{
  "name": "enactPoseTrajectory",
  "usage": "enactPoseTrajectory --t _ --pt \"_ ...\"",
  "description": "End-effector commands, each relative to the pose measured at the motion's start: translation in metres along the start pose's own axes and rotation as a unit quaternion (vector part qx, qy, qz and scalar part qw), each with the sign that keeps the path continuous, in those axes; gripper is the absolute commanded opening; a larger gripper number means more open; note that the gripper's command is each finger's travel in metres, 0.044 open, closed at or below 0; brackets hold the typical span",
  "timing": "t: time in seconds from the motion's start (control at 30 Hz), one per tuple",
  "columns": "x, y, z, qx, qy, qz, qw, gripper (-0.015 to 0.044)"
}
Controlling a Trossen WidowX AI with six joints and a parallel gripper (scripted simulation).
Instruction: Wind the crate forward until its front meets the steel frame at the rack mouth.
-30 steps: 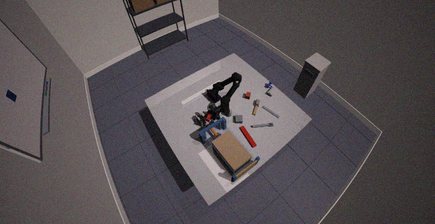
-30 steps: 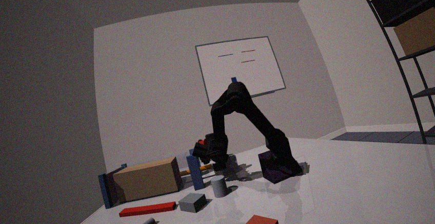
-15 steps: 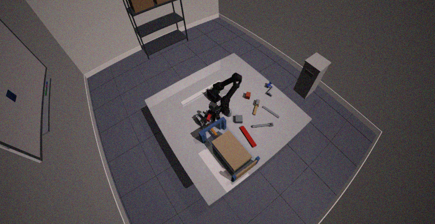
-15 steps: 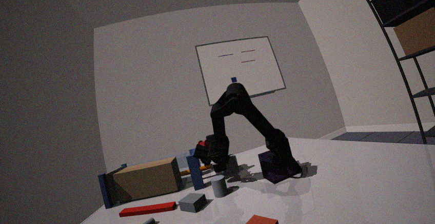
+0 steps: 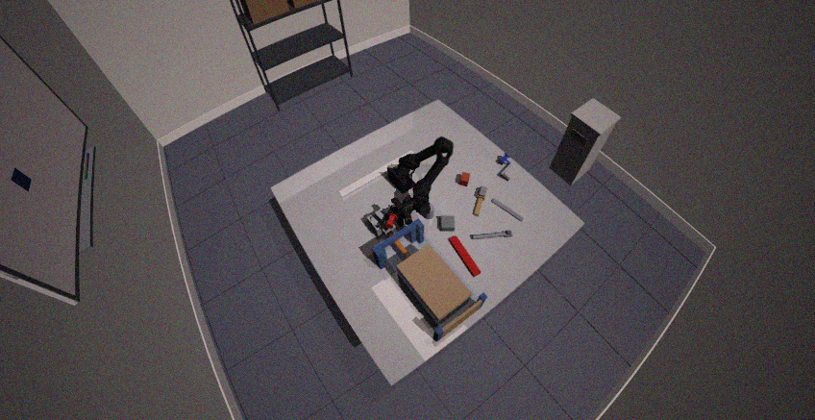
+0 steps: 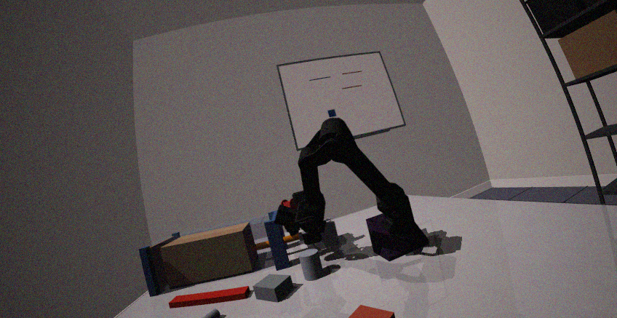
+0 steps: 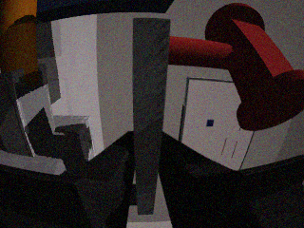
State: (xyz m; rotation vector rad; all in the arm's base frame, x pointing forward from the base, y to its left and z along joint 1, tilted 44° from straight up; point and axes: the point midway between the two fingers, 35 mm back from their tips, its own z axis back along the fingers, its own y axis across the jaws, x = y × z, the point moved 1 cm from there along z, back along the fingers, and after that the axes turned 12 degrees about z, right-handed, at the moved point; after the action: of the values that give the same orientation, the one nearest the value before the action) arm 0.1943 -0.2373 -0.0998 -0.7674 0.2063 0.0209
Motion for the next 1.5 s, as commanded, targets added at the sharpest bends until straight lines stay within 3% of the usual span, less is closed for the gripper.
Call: enactPoseTrajectory --t 0.0,1.27,1.47 --pt "-0.0009 0.0011 -0.0002 0.001 0.000 0.000 1.000 0.0000" --pt "0.0015 0.0079 -0.0007 0.000 -0.004 0.000 1.000 0.0000" --pt "0.0017 0.0077 -0.0007 0.002 -0.005 0.003 1.000 0.0157"
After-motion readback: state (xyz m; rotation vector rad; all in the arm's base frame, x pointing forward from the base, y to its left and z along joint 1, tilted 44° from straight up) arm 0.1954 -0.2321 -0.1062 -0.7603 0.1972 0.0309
